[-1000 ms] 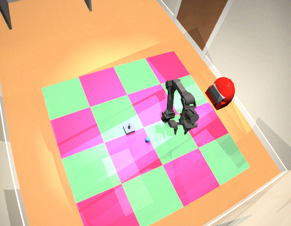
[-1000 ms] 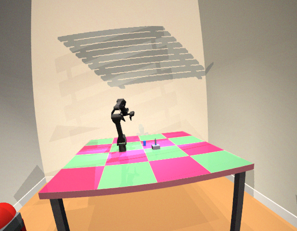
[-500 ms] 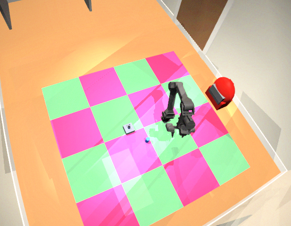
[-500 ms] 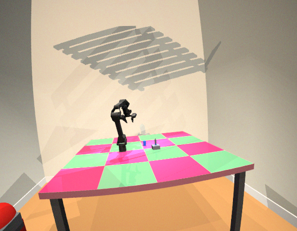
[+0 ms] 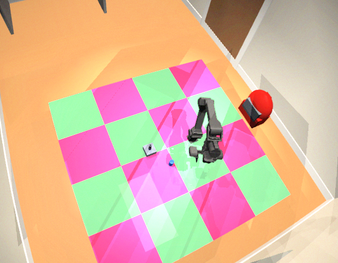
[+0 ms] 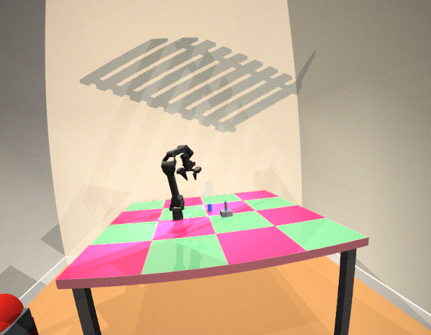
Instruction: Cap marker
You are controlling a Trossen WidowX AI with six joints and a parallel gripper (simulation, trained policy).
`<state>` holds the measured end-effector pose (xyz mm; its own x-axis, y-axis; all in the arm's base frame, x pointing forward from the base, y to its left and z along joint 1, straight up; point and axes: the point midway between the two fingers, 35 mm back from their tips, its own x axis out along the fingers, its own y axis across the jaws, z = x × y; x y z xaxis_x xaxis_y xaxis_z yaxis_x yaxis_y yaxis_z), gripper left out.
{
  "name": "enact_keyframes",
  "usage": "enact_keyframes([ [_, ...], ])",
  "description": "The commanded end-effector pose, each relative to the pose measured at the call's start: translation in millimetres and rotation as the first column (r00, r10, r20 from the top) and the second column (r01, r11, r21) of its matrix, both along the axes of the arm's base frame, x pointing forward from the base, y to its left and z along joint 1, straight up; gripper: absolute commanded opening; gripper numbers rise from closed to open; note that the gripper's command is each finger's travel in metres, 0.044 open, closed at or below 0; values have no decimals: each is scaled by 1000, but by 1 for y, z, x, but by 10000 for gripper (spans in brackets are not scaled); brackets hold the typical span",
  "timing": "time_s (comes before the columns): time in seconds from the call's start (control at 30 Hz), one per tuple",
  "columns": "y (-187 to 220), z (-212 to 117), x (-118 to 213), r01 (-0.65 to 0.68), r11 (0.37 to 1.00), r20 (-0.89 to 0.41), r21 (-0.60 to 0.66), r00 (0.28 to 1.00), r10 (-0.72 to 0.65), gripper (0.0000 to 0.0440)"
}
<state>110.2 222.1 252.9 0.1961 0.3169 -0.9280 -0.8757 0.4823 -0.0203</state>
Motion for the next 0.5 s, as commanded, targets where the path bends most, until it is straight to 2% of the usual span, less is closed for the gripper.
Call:
enact_keyframes([
  [0.0,1,-3,5,26,1000,-24,-9,999,-26,323],
  [0.47,1,-16,28,112,992,-98,-58,988,-117,323],
])
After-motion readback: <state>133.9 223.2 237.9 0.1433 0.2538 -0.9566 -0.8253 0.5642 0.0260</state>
